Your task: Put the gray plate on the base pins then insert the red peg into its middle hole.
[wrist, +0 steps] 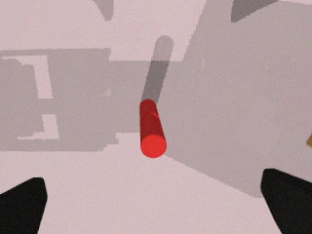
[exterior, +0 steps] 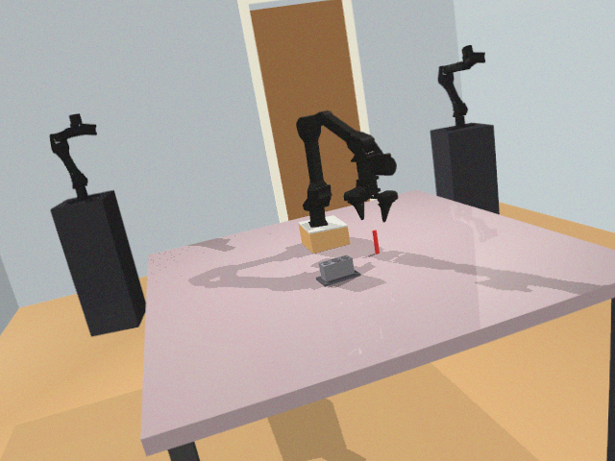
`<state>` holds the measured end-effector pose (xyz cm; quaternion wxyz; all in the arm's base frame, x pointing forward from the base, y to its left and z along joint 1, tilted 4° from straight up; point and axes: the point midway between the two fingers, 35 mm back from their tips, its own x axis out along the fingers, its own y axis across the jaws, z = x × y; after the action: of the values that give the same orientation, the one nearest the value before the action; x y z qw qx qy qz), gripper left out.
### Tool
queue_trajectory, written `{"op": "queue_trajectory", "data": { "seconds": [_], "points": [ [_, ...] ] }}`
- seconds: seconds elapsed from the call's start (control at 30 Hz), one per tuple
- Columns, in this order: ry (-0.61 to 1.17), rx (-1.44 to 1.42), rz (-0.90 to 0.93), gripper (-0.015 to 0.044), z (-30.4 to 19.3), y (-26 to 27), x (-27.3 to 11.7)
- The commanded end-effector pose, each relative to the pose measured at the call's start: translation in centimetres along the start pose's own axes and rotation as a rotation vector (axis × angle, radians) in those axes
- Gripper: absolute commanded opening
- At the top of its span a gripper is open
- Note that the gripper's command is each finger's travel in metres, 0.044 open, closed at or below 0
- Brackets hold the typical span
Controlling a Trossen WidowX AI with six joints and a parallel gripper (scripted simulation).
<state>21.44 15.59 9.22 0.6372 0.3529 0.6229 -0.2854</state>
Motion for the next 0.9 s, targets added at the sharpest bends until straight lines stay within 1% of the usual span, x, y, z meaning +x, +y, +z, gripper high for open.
{"op": "queue_trajectory", "data": {
  "seconds": [0.0, 0.07, 0.27, 0.87],
  "points": [
    [-0.005, 0.008, -0.001, 0.044, 0.1, -0.1, 1.0],
    [-0.005, 0.008, -0.001, 0.044, 0.1, -0.1, 1.9],
    [-0.005, 0.007, -0.001, 0.044, 0.1, -0.1, 2.1],
    [-0.005, 0.006, -0.002, 0.044, 0.1, 0.0, 5.0]
  ]
}}
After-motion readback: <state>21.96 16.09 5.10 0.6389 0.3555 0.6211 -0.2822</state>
